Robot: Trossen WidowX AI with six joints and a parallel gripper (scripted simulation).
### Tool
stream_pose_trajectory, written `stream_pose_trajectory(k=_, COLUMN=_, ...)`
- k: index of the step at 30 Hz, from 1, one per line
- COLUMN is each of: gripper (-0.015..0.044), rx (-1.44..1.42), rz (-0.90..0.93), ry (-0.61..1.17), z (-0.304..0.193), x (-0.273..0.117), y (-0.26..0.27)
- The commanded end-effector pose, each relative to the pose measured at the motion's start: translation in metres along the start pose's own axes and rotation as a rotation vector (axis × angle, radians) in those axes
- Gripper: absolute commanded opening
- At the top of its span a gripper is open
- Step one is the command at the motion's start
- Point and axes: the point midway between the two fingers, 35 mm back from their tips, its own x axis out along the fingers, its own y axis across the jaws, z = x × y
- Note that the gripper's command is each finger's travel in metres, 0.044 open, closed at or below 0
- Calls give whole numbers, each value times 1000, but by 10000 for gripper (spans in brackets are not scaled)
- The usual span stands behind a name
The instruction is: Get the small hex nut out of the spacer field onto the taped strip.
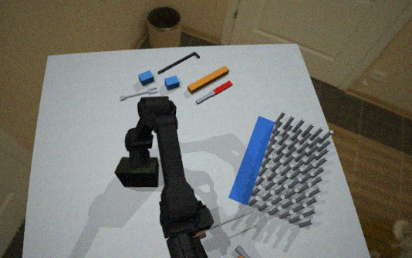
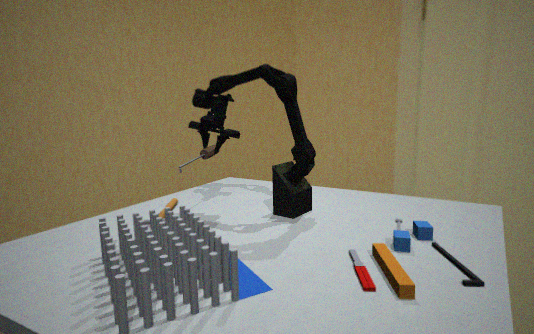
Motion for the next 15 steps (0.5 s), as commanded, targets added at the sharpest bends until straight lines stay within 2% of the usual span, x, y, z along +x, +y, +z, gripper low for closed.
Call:
stream_pose_trajectory(k=1, gripper=0, rx=53, rz=-14, ry=19, z=24, x=-6, y=11)
stream_pose_trajectory(k=15, gripper=0, rx=221, rz=-60, ry=90, z=96, x=-12, y=57)
